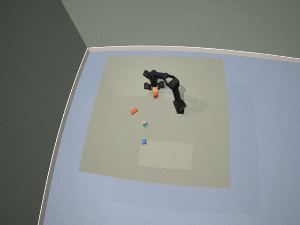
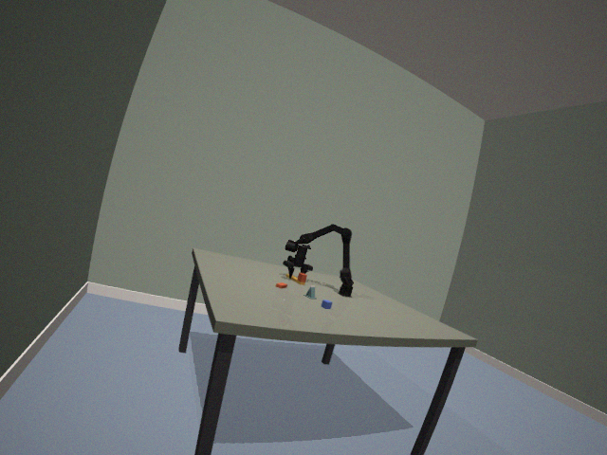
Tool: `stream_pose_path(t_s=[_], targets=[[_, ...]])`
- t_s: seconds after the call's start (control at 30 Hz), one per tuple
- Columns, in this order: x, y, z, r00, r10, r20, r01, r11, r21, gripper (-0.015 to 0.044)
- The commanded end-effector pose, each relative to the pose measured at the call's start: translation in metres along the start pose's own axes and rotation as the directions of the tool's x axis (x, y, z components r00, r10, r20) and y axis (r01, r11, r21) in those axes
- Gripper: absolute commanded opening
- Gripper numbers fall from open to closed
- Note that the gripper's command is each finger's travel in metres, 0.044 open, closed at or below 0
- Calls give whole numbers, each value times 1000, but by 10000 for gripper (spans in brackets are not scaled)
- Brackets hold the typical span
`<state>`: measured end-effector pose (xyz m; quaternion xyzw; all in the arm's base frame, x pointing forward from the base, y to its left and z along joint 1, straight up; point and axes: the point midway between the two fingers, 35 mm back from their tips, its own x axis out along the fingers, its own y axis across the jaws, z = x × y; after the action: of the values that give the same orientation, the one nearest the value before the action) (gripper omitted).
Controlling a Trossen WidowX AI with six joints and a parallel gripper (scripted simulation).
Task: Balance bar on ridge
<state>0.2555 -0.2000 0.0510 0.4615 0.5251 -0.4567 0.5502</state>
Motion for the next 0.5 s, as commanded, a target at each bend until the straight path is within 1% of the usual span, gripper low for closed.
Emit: stream_pose_path(t_s=[0.0,0.07,0.27,0.47], targets=[[2,-2,-1,1000,-8,-1,8,1000,3,315],[2,-2,-1,1000,-8,-1,8,1000,3,315],[0,0,0,1000,0,0,0,1000,0,157],[0,0,0,1000,0,0,0,1000,0,118]])
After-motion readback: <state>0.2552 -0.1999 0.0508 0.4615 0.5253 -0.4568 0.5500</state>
